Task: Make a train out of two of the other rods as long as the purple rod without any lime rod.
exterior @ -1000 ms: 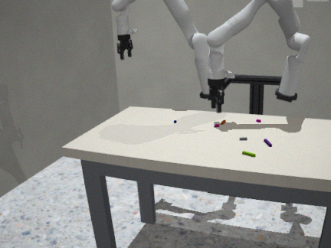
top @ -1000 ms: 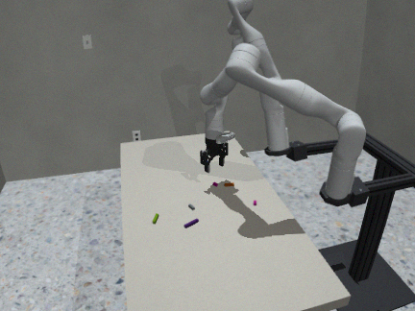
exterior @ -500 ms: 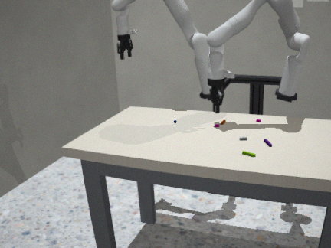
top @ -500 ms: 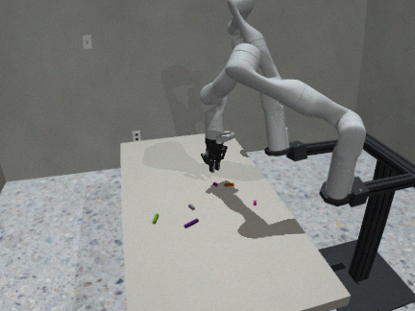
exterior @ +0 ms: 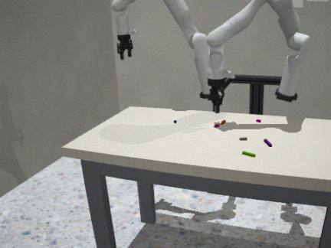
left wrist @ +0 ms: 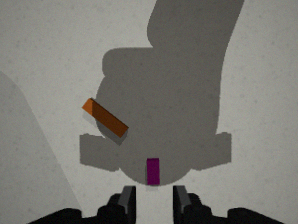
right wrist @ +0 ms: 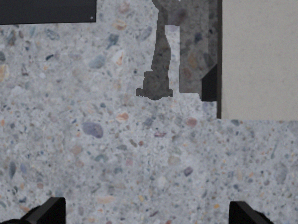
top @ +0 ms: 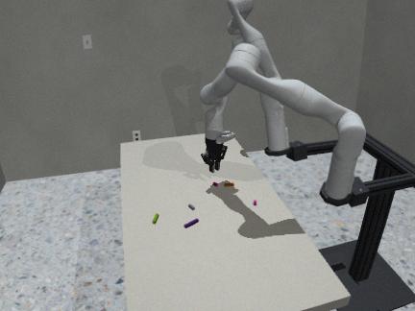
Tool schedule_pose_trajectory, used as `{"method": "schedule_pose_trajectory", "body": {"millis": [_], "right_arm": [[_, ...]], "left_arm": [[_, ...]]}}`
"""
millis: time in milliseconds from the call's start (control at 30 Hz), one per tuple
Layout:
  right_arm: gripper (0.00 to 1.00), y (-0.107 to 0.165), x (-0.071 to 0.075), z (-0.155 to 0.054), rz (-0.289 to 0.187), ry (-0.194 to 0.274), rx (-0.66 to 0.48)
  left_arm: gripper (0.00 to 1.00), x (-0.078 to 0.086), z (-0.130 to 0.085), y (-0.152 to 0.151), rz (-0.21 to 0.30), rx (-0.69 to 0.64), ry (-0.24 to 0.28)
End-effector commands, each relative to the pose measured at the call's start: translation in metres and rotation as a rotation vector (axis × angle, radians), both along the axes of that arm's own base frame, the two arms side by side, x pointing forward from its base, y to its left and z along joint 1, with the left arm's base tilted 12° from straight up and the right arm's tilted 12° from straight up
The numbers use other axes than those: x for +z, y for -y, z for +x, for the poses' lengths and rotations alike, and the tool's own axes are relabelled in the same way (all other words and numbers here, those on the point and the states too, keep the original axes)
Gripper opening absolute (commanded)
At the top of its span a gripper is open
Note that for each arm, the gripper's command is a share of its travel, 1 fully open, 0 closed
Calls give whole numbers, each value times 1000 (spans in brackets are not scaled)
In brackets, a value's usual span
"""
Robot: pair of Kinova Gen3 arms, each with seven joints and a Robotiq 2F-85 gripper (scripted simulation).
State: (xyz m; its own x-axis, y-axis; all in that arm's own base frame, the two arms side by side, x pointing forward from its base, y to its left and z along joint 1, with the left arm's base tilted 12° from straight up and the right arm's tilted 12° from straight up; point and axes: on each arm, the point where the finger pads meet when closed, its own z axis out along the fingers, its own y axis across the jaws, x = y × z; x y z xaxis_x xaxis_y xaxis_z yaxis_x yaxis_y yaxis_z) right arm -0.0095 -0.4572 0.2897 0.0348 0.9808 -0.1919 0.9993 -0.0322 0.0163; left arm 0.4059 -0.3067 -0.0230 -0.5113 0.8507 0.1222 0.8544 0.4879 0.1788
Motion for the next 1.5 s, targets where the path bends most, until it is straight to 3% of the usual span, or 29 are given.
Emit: {"method": "schedule_pose_trajectory", "body": {"millis": [0,567,1467], "right_arm": [[1000,1,1,-4,-6,-6,3],[1000,1,1,-4,-6,-6,3],[1000,1,1,-4,-6,-6,3]], "left_arm": [[317,1,1,0,-7,9,4],[317,-5,2,-1,-6,9,4],[317,-40,5,-8,-6,9,4]]}}
